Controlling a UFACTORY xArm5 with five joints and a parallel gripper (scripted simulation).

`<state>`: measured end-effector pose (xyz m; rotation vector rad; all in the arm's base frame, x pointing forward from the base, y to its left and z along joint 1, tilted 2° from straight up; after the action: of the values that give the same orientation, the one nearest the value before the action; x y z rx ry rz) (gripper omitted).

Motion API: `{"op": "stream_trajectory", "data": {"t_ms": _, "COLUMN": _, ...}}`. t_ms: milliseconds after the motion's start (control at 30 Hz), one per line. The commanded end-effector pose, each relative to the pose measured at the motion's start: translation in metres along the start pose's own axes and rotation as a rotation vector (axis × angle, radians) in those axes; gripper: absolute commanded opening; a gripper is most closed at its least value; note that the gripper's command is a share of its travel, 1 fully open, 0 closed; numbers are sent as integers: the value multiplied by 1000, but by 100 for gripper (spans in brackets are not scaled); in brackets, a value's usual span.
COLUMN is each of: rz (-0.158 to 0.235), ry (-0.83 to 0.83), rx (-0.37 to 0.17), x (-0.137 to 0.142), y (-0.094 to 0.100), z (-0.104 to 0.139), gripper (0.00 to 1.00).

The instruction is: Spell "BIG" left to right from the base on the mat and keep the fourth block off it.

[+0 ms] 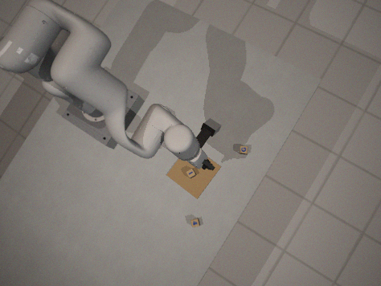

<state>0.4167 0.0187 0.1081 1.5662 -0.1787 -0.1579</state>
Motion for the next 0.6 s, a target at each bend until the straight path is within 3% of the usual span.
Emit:
{"op": "stream_trajectory", "data": {"t_ms": 0, "rz": 3, "ry": -77, "rx": 1, "x": 2, "y": 1, "z": 2, "gripper": 100}}
{"op": "stream_trajectory", "data": {"t_ms": 567, "rz": 2, "ry": -532, "rx": 1, "x": 4, "y": -1, "z": 13, "gripper": 100}}
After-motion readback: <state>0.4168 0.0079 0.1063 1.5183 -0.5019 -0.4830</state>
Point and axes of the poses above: the point where the finger pads meet when closed, its own y axis back along the fingers, its own x axis across the jaws, z = x × y, the point moved 6 cm from there along y, back along the fingers, and after that the axes turned 8 degrees about -y, right-handed, at the moved point
